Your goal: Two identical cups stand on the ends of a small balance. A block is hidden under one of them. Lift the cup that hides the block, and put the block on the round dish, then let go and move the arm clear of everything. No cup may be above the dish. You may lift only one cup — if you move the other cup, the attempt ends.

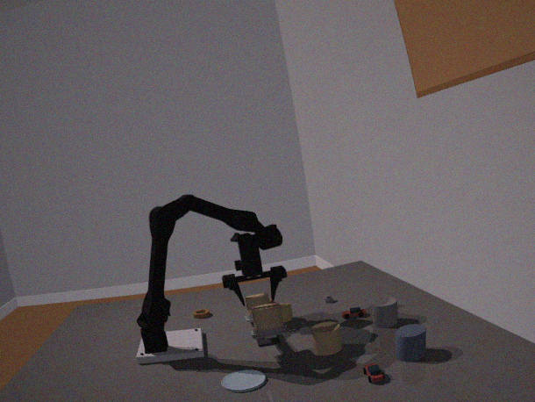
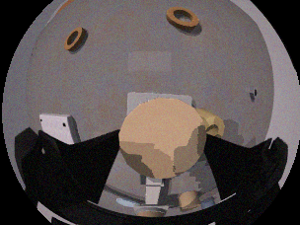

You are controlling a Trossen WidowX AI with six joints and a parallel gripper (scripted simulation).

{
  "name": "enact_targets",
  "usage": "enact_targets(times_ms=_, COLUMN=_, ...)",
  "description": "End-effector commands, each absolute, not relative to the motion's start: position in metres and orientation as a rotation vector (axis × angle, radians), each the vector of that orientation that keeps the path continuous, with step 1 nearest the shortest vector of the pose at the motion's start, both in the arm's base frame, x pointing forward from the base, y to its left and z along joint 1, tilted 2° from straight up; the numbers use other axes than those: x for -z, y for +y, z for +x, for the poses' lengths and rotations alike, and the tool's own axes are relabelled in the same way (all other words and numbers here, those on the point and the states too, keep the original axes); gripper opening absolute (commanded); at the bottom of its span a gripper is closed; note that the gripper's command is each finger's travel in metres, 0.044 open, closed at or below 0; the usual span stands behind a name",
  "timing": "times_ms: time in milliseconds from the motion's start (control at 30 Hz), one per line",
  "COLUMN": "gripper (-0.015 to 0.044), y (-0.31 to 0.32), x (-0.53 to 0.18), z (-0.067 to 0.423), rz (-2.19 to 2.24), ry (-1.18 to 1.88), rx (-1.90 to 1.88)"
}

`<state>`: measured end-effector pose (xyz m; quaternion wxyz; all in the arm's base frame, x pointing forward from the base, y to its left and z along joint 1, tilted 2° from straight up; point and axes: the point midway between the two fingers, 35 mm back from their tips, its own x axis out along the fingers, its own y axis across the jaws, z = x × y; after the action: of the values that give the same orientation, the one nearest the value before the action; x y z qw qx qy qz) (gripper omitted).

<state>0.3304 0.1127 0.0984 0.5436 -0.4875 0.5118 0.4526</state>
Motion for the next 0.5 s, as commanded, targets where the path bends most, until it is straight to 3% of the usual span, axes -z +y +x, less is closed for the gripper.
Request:
enact_targets(times_ms=0, gripper=0.0374, y=0.1130, x=-0.0936, z=0.3287, rz=-1.155, ry=1.218, rx=-1.087)
enact_targets(times_ms=333, gripper=0.0308, y=0.1130, x=-0.0936, z=0.3287, rz=-1.155, ry=1.218, rx=-1.087)
enact_targets(times_ms=467, gripper=0.0202, y=0.1131, x=-0.0949, z=0.3289, rz=-1.155, ry=1.218, rx=-1.086)
